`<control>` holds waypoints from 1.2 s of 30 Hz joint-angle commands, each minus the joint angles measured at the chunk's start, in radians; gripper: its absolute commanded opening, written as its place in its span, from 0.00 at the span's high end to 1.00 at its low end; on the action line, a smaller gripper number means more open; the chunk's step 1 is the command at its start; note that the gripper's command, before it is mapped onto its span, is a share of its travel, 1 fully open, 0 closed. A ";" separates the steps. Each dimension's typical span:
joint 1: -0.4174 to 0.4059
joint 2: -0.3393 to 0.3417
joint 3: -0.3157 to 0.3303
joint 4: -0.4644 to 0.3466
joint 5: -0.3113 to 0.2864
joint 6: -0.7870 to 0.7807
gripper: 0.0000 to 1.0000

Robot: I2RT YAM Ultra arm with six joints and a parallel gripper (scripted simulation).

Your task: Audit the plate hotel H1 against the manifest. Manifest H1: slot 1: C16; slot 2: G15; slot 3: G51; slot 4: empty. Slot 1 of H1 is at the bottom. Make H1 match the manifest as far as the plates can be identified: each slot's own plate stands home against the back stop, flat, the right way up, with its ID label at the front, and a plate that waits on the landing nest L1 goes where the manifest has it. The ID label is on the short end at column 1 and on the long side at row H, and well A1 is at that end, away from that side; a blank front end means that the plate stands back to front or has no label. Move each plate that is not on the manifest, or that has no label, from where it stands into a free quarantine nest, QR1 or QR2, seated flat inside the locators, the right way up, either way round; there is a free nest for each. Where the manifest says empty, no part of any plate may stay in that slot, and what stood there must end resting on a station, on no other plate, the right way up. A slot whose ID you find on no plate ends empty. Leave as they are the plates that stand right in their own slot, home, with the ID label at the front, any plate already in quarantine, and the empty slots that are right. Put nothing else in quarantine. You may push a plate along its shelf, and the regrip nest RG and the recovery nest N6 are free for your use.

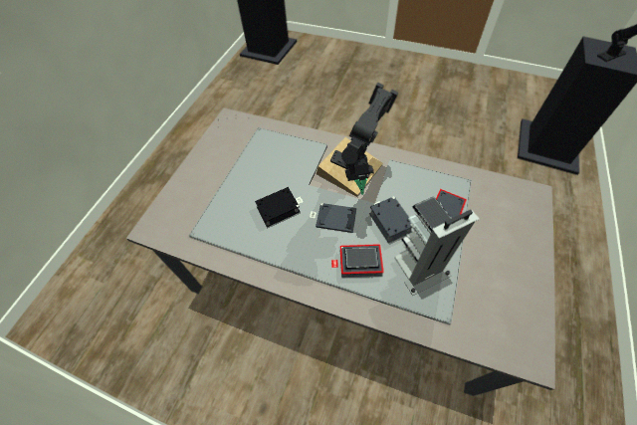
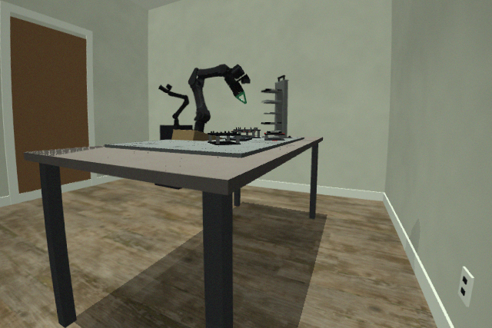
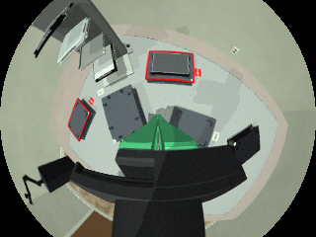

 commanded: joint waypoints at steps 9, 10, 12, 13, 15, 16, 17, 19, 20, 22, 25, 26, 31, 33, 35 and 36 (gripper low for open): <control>-0.085 -0.088 -0.122 0.193 -0.176 -0.105 1.00; -0.092 -0.094 -0.134 0.207 -0.191 -0.113 1.00; -0.107 -0.105 -0.159 0.235 -0.221 -0.129 1.00; -0.115 -0.110 -0.171 0.250 -0.236 -0.136 1.00; -0.130 -0.120 -0.195 0.280 -0.267 -0.150 1.00; -0.130 -0.120 -0.195 0.280 -0.267 -0.150 1.00; -0.130 -0.120 -0.195 0.280 -0.267 -0.150 1.00; -0.145 -0.129 -0.222 0.316 -0.302 -0.162 1.00; -0.152 -0.132 -0.234 0.331 -0.317 -0.168 1.00; -0.165 -0.140 -0.257 0.363 -0.347 -0.179 1.00; -0.185 -0.149 -0.292 0.413 -0.393 -0.195 1.00; -0.191 -0.152 -0.304 0.431 -0.408 -0.199 1.00; -0.211 -0.159 -0.344 0.498 -0.461 -0.193 1.00; -0.211 -0.160 -0.344 0.503 -0.462 -0.190 1.00; -0.208 -0.166 -0.311 0.511 -0.464 -0.184 1.00; -0.180 -0.174 -0.331 0.520 -0.457 -0.167 1.00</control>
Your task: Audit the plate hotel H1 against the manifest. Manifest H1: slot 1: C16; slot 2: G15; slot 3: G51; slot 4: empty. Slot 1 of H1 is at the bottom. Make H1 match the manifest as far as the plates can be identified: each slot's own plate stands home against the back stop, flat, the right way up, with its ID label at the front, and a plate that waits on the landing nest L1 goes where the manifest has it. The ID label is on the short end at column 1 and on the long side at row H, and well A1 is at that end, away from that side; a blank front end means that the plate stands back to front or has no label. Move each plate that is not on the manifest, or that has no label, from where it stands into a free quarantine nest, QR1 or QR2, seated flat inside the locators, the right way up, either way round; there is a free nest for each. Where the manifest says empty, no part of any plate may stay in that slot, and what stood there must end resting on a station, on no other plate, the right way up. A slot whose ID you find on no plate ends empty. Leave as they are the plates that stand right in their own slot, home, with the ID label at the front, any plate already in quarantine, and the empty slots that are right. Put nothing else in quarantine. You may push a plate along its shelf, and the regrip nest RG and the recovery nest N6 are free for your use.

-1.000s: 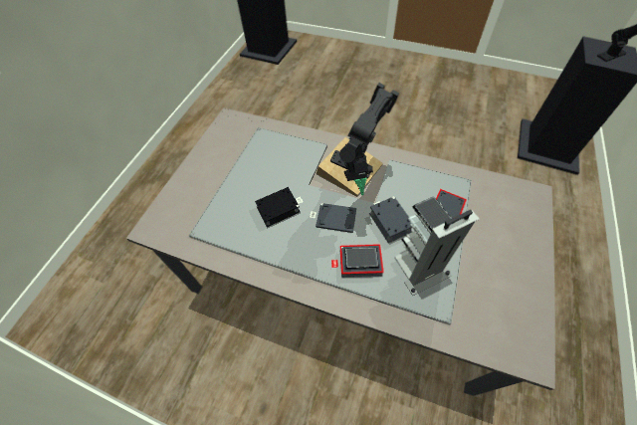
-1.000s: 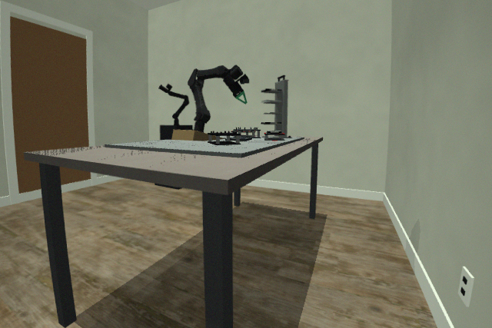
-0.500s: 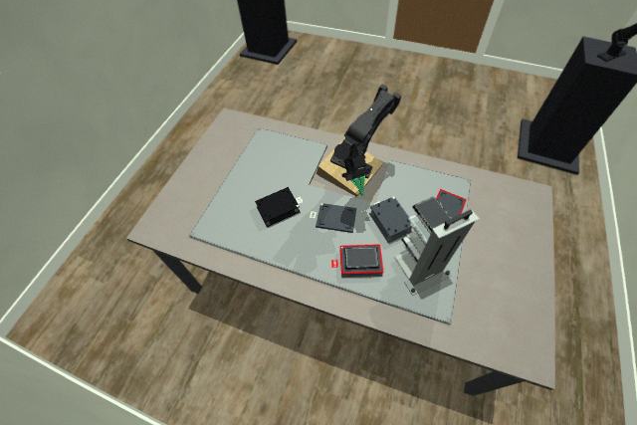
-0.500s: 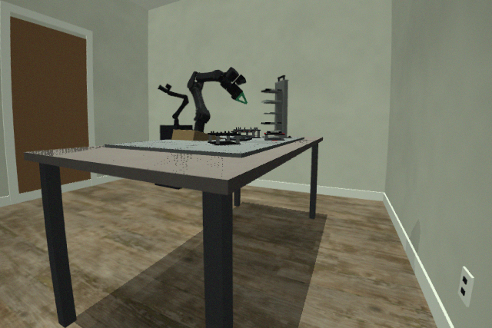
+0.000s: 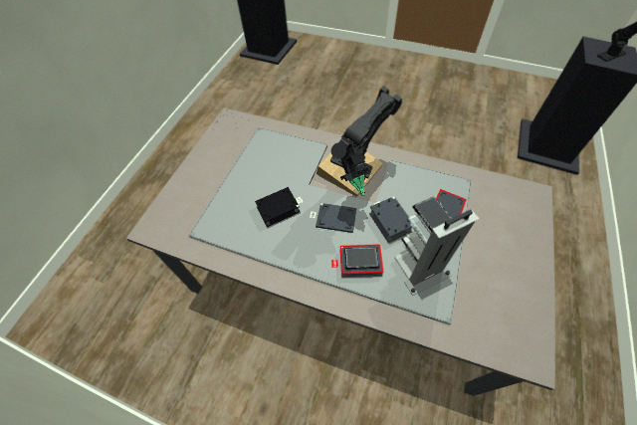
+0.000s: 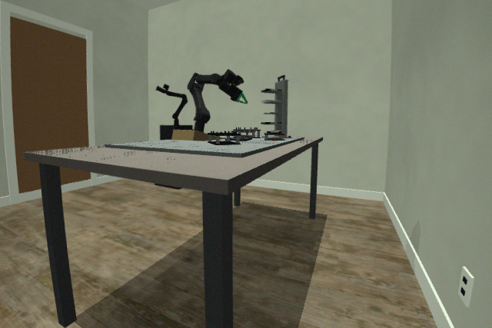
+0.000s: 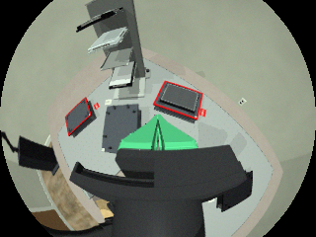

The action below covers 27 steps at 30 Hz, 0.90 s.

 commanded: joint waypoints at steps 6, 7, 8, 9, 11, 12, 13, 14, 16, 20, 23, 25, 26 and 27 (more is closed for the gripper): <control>0.110 -0.098 -0.037 0.109 0.056 0.120 1.00; 0.127 -0.109 -0.040 0.116 0.070 0.137 1.00; 0.144 -0.119 -0.038 0.123 0.084 0.153 1.00; 0.162 -0.129 -0.042 0.129 0.099 0.169 1.00; 0.200 -0.146 -0.053 0.142 0.131 0.200 1.00; 0.220 -0.156 -0.054 0.148 0.148 0.215 1.00; 0.239 -0.165 -0.052 0.153 0.164 0.230 1.00; 0.239 -0.165 -0.052 0.153 0.164 0.230 1.00; 0.262 -0.177 -0.052 0.160 0.188 0.248 1.00; 0.337 -0.215 -0.054 0.169 0.252 0.298 1.00; 0.402 -0.237 -0.074 0.174 0.311 0.333 1.00; 0.447 -0.251 -0.078 0.177 0.352 0.356 1.00; 0.469 -0.259 -0.064 0.179 0.371 0.370 1.00; 0.492 -0.267 -0.060 0.181 0.391 0.382 1.00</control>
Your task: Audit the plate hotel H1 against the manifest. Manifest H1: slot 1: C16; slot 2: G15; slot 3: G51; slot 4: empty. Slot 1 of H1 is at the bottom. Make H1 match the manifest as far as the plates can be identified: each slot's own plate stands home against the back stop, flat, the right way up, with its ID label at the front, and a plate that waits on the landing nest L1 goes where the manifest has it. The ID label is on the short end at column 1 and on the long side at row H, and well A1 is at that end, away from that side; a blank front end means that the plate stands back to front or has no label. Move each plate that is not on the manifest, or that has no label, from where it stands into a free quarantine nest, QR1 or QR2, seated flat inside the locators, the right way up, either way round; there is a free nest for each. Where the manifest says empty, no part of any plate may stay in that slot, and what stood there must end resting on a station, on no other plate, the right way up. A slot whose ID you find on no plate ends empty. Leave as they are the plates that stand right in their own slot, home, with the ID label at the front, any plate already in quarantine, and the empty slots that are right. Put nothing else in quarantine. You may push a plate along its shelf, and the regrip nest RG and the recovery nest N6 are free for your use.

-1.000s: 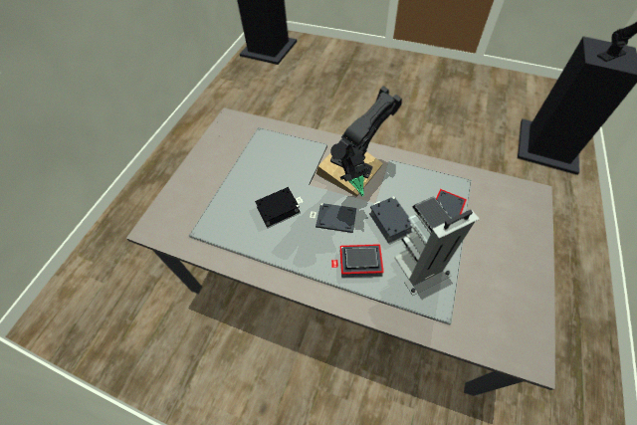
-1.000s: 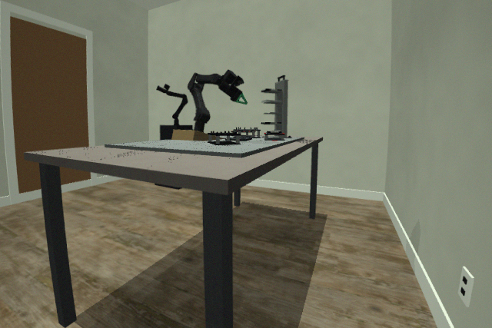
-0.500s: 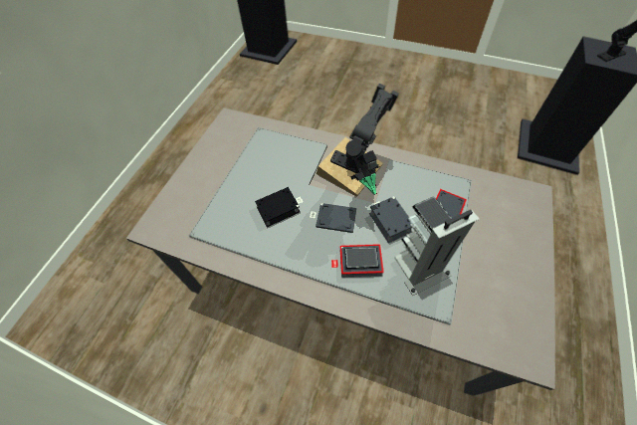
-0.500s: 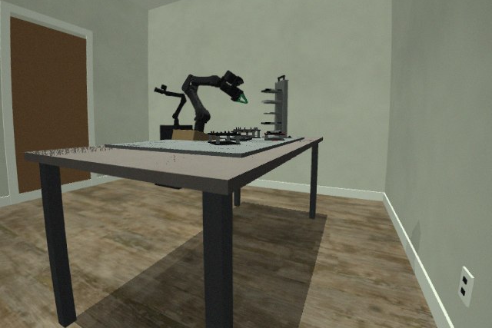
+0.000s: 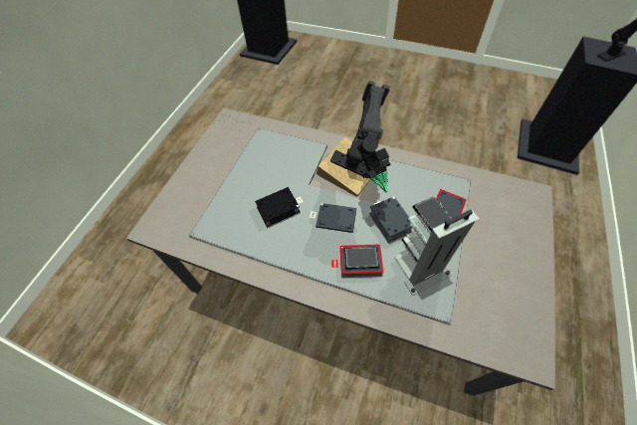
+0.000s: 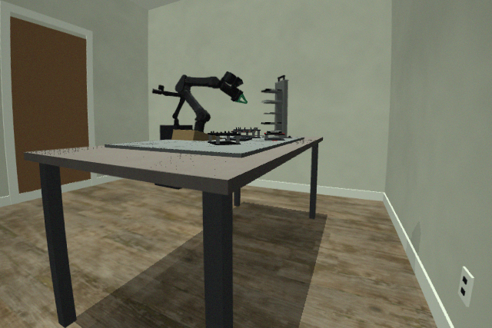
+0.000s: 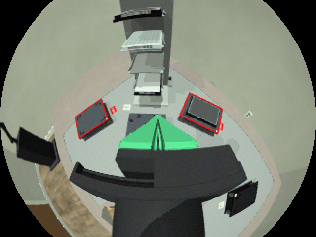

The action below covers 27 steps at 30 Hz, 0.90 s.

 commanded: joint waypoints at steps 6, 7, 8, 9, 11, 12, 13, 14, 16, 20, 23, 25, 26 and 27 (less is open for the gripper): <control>0.152 -0.054 0.004 0.039 0.182 0.101 1.00; 0.176 -0.058 0.006 0.040 0.203 0.111 1.00; 0.200 -0.062 0.008 0.041 0.225 0.122 1.00; 0.225 -0.065 0.012 0.042 0.247 0.132 1.00; 0.277 -0.072 0.023 0.044 0.294 0.154 1.00; 0.303 -0.075 0.028 0.045 0.318 0.164 1.00; 0.330 -0.077 0.029 0.046 0.342 0.174 1.00; 0.357 -0.078 0.030 0.047 0.368 0.184 1.00; 0.415 -0.058 0.033 0.050 0.421 0.201 1.00; 0.438 -0.058 0.034 0.048 0.455 0.205 1.00; 0.442 -0.057 0.034 0.048 0.461 0.205 1.00; 0.443 -0.057 0.034 0.048 0.463 0.205 1.00; 0.443 -0.057 0.034 0.048 0.463 0.205 1.00; 0.443 -0.057 0.034 0.048 0.464 0.204 1.00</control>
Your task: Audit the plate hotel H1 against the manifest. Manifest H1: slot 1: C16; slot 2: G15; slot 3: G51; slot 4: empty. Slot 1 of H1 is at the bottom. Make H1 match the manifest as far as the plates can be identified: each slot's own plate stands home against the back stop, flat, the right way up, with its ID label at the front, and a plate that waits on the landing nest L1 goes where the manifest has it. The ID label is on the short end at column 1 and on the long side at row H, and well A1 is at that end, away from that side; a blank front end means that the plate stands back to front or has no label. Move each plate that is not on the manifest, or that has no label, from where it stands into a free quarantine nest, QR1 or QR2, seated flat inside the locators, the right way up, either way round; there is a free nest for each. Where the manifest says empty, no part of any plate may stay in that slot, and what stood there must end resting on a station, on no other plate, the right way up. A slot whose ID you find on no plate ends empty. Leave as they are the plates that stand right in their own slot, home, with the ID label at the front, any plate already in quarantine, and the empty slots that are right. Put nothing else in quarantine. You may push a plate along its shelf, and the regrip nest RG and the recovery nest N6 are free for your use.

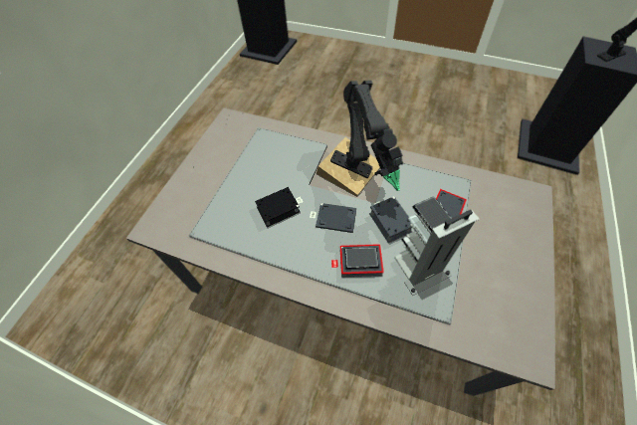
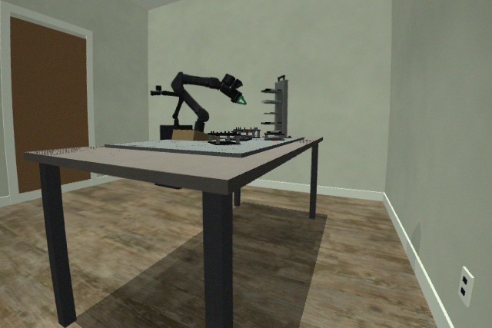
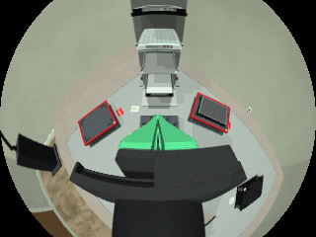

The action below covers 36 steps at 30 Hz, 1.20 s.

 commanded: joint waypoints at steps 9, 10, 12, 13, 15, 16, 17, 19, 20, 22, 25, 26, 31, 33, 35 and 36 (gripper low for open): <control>0.009 -0.004 0.034 0.028 0.023 0.005 1.00; 0.009 -0.004 0.034 0.028 0.023 0.005 1.00; 0.009 -0.004 0.034 0.028 0.023 0.005 1.00; 0.009 -0.004 0.034 0.028 0.021 0.004 1.00; 0.009 -0.004 0.034 0.028 0.021 0.004 1.00; 0.009 -0.004 0.034 0.028 0.021 0.004 1.00; 0.009 -0.004 0.034 0.028 0.021 0.004 1.00; 0.009 -0.004 0.034 0.028 0.021 0.004 1.00; 0.009 -0.004 0.034 0.028 0.021 0.004 1.00; 0.009 -0.004 0.034 0.028 0.021 0.004 1.00; -0.014 0.019 0.060 -0.017 0.007 -0.003 0.00; -0.018 0.020 0.073 -0.029 0.004 -0.007 0.00; -0.027 -0.004 0.115 -0.062 -0.005 -0.011 0.00; -0.038 0.034 0.143 -0.085 -0.015 -0.014 0.00; -0.048 0.041 0.172 -0.107 -0.023 -0.017 0.00; -0.052 0.045 0.186 -0.118 -0.028 -0.018 0.00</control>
